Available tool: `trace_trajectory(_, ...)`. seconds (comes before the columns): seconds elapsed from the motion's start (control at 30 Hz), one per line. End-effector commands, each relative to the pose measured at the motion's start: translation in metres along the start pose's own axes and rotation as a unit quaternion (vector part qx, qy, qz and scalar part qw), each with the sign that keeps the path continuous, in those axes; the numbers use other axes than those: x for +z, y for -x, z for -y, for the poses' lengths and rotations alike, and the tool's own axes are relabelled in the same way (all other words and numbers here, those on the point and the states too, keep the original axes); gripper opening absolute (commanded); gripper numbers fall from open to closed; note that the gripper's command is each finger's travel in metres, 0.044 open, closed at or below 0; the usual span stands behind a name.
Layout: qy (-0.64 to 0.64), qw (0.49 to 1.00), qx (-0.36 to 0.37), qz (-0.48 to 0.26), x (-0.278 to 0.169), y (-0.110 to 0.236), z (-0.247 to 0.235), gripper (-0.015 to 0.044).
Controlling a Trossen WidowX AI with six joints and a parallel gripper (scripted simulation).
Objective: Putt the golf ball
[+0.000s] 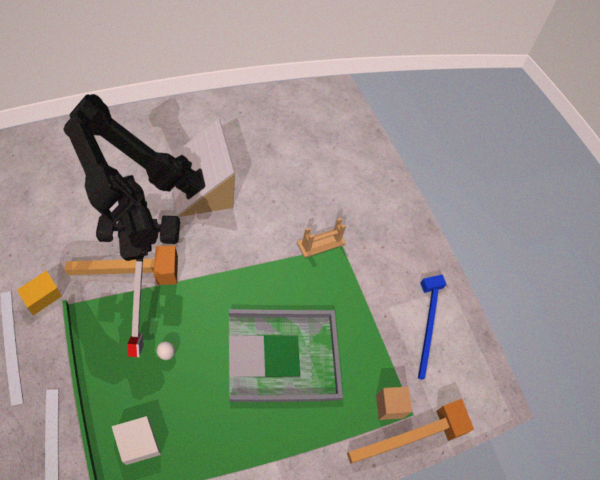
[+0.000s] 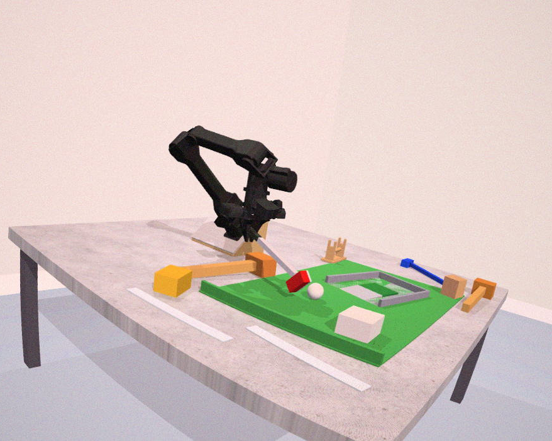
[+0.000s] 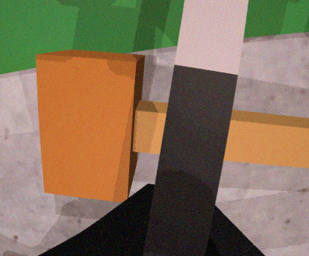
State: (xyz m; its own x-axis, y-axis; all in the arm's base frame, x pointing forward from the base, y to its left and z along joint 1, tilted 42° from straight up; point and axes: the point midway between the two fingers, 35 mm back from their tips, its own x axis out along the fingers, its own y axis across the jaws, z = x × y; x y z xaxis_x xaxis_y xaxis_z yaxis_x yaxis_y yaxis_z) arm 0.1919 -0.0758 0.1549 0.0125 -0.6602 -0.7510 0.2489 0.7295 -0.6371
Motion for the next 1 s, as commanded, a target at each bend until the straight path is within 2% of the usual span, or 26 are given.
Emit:
trace_trajectory(0.0, 0.001, 1.000, -0.003, 0.002, 0.001, -0.007, 0.001, 0.0000)
trace_trajectory(0.27, 0.001, 1.000, -0.004, 0.003, 0.000, -0.019, 0.001, 0.0000)
trace_trajectory(0.63, 0.000, 1.000, -0.001, 0.000, 0.000, -0.015, 0.001, 0.0000)
trace_trajectory(0.97, 0.001, 1.000, -0.004, 0.003, 0.000, -0.018, 0.031, 0.0000)
